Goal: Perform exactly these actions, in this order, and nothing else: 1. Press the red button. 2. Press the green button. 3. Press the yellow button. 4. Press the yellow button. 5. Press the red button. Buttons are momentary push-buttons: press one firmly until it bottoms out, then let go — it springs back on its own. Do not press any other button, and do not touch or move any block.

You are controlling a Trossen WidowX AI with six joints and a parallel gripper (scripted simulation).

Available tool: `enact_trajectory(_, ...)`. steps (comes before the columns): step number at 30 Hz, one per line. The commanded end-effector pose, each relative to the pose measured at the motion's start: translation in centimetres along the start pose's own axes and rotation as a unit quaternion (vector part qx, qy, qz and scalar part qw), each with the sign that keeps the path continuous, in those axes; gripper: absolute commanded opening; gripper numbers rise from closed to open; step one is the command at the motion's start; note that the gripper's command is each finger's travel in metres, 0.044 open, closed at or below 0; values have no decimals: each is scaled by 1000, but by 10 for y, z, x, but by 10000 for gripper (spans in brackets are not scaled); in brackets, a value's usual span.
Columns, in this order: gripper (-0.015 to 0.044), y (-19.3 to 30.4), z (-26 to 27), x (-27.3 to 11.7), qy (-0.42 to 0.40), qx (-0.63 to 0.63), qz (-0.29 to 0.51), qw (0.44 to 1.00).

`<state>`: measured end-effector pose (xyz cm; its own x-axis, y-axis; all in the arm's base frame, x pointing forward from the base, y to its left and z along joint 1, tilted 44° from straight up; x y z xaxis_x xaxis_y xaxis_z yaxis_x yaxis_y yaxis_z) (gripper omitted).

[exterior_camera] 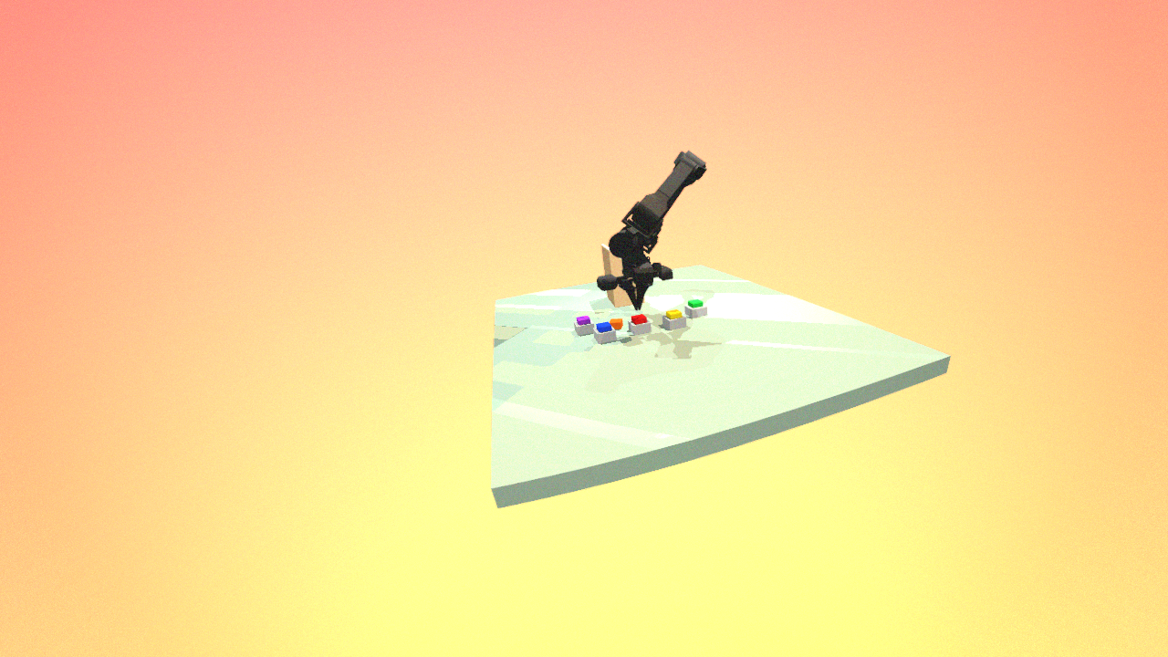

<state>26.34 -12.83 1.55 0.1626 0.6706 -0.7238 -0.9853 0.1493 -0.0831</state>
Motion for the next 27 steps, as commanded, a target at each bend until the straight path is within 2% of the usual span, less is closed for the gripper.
enact_trajectory(1, 20, -2, 1, -10, 2, -5, 1, 1000)
enact_trajectory(5, 20, -2, 1, -66, 3, -5, 1, 1000)
enact_trajectory(11, 20, -2, 3, -69, 4, -5, 1, 1000)
enact_trajectory(17, 20, -3, 86, -72, 10, -3, 1, 1000)
enact_trajectory(23, 20, 24, 167, -70, 2, -3, 1, 1000)
enact_trajectory(27, 20, 34, 184, -69, -2, -3, 2, 1000)
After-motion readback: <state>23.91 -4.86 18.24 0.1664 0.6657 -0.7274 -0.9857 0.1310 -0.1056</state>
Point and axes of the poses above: the point midway between the two fingers, 35 mm back from their tips, its own x axis out along the fingers, its own z axis across the jaws, y = z × x, the point moved 10 cm from there along -x, back along the fingers, and after that the axes turned 1 degree about -x, right-handed, at the moved point
